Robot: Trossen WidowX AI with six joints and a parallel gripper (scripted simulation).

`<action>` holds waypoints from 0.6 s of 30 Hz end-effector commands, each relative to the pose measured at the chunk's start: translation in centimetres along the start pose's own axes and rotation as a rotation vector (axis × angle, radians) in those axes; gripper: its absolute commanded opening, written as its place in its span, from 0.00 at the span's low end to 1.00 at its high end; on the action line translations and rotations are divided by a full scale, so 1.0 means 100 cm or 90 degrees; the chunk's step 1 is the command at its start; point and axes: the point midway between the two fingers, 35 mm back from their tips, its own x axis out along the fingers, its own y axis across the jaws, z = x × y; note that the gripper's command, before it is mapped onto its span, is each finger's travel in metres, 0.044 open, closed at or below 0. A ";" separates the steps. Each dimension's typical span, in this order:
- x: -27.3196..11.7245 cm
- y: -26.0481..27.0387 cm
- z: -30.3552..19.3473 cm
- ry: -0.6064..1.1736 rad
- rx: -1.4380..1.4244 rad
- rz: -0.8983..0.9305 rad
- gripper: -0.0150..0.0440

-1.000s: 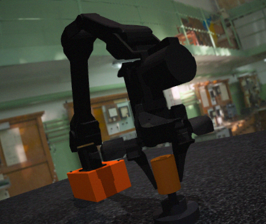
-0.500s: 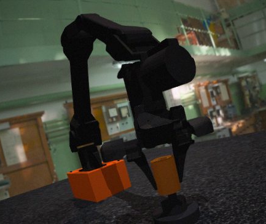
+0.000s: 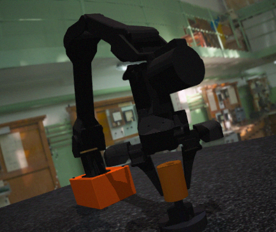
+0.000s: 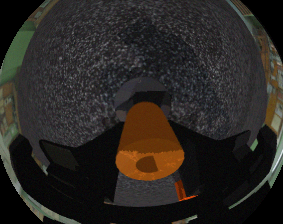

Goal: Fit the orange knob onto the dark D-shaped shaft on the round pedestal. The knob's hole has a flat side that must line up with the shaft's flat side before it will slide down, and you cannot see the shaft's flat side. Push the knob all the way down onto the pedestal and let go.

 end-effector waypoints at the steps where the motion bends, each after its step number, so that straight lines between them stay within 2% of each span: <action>1: -0.005 0.003 0.005 -0.007 0.052 0.004 0.25; 18: 0.000 0.004 0.006 -0.007 0.052 0.004 0.25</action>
